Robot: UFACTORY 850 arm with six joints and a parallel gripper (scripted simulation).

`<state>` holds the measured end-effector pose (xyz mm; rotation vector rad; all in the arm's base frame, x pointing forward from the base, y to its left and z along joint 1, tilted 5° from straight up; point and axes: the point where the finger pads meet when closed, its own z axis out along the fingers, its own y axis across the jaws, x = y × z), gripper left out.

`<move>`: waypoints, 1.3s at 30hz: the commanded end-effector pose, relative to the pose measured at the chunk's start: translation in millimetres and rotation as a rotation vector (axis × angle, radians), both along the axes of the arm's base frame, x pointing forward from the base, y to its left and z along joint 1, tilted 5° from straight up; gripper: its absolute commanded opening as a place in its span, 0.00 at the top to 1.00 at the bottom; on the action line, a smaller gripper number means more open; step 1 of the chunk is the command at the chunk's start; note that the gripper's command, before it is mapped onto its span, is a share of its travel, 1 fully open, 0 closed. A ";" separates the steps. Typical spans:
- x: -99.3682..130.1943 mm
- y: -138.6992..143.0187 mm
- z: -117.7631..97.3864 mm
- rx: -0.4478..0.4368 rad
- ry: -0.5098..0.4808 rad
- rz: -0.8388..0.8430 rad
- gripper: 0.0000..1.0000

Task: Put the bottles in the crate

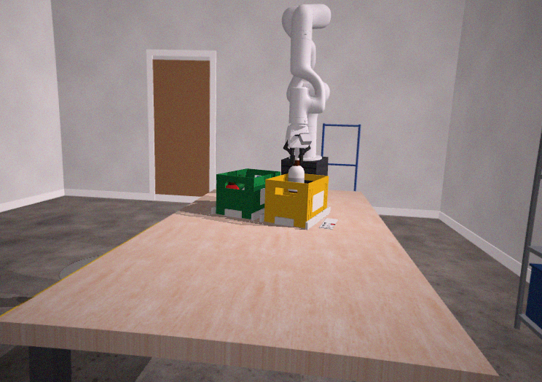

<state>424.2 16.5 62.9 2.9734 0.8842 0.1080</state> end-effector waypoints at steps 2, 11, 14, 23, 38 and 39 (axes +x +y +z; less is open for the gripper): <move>1.1 -0.1 -4.9 -0.002 -0.002 0.000 1.00; 1.7 -0.3 -11.9 -0.002 -0.002 0.000 1.00; 2.0 -0.4 -14.9 -0.002 -0.002 0.000 1.00; 2.7 -0.7 -23.9 -0.002 -0.002 0.000 1.00; 4.4 -1.4 -36.1 -0.002 -0.001 0.000 1.00; 4.7 -1.4 -37.0 -0.002 -0.001 0.000 1.00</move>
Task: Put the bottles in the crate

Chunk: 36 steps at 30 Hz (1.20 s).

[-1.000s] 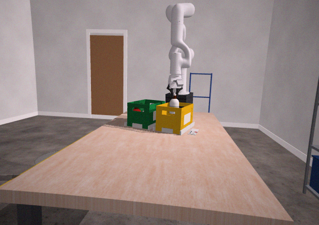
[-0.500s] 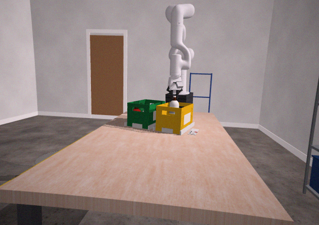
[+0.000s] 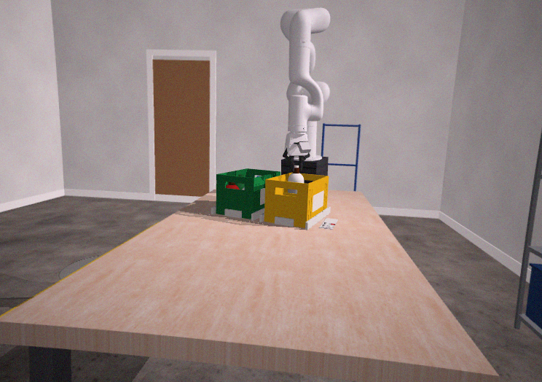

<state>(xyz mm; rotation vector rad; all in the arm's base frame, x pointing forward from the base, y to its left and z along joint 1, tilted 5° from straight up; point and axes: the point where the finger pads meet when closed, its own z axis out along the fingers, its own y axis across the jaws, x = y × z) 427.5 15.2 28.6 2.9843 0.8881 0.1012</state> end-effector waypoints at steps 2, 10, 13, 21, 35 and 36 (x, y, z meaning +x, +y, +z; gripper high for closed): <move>1.8 -0.2 -4.5 -0.011 -0.009 -0.001 1.00; 2.8 -0.5 -9.8 -0.012 -0.008 -0.001 1.00; 2.9 -0.7 -12.8 -0.012 -0.008 -0.001 1.00; 2.4 -1.5 -21.3 -0.011 -0.009 -0.001 1.00; 3.5 -2.2 -21.0 -0.012 -0.009 -0.001 1.00; 3.6 -2.2 -21.0 -0.012 -0.009 -0.001 1.00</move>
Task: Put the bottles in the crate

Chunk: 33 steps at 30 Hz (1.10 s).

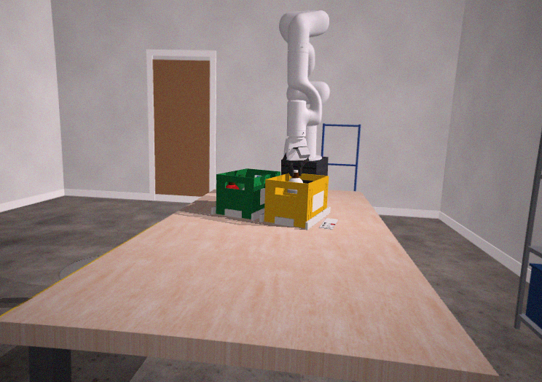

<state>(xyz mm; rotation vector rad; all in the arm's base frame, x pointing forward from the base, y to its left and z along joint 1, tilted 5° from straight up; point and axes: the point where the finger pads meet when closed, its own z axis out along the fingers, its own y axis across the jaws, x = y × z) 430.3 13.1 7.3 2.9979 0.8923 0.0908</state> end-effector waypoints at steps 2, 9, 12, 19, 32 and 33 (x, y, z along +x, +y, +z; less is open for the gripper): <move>0.8 -0.2 0.3 -0.023 -0.020 -0.001 1.00; 1.0 -0.3 0.4 -0.023 -0.020 -0.001 1.00; 1.0 -0.4 0.4 -0.023 -0.020 -0.001 1.00; 1.1 -0.5 0.4 -0.023 -0.020 -0.001 1.00; 1.2 -0.7 -5.6 -0.023 -0.020 -0.001 1.00; 1.2 -0.7 -6.1 -0.023 -0.020 -0.001 1.00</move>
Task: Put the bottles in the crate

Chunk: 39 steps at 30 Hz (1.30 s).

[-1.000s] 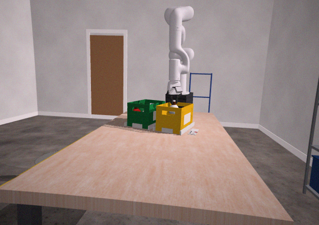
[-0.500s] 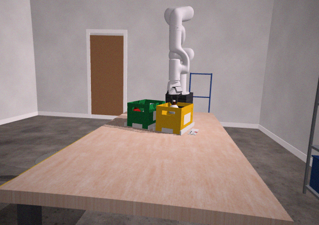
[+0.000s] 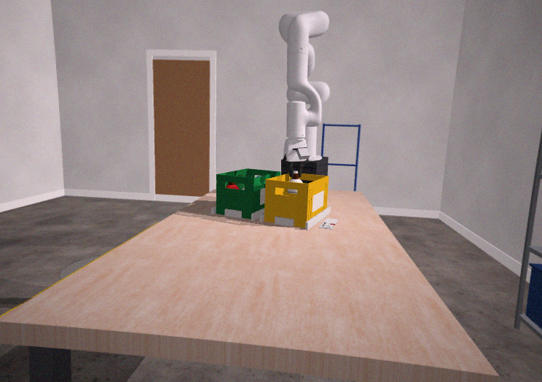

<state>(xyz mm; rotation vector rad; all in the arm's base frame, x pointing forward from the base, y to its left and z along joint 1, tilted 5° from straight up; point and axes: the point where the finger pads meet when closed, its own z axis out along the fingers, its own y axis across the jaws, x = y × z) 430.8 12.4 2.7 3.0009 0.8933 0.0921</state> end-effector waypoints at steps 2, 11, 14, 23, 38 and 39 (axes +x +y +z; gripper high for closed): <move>0.8 0.0 -2.5 -0.026 -0.020 -0.002 1.00; 1.1 0.0 -6.0 -0.026 -0.020 -0.002 1.00; 1.1 -0.1 -7.6 -0.026 -0.020 -0.002 1.00; 1.4 -0.2 -11.1 -0.026 -0.020 -0.002 1.00; 1.9 -0.3 -18.1 -0.026 -0.020 -0.002 1.00; 1.9 -0.3 -18.1 -0.026 -0.020 -0.002 1.00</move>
